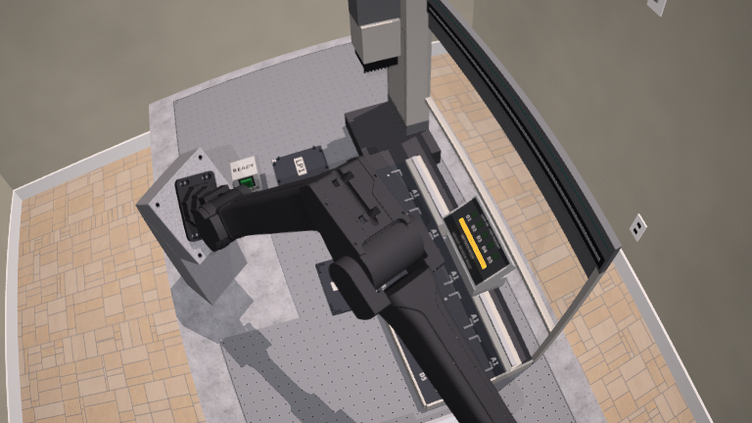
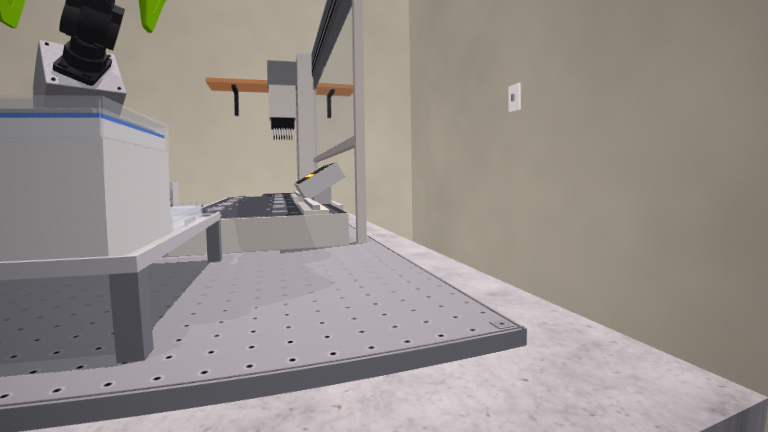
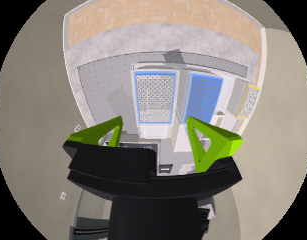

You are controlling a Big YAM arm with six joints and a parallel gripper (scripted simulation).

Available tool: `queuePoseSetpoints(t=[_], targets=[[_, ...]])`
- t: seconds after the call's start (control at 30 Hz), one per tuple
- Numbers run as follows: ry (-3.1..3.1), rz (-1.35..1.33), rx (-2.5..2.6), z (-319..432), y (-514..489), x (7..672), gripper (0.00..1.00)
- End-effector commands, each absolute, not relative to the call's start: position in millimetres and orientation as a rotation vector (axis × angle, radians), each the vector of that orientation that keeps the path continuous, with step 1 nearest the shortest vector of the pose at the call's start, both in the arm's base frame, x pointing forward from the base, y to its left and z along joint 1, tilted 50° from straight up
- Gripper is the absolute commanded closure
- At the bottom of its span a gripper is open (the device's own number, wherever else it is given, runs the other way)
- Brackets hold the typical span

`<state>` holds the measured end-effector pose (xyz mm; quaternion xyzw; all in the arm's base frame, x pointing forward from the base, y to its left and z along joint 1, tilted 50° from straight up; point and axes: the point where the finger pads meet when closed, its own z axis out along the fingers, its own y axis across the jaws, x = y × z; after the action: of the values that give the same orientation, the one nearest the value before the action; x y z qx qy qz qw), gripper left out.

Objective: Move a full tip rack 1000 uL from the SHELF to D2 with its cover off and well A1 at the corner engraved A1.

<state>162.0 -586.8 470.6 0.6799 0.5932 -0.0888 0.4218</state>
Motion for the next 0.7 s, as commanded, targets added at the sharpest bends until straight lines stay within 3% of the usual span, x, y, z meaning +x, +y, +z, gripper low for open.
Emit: queuePoseSetpoints(t=[0.0, 0.67], targets=[[1.513, -0.208, 1.703, 464.6, -585.5, 170.1, 0.0], [1.493, -0.224, 1.703, 468.0, -590.2, 161.4, 0.0]])
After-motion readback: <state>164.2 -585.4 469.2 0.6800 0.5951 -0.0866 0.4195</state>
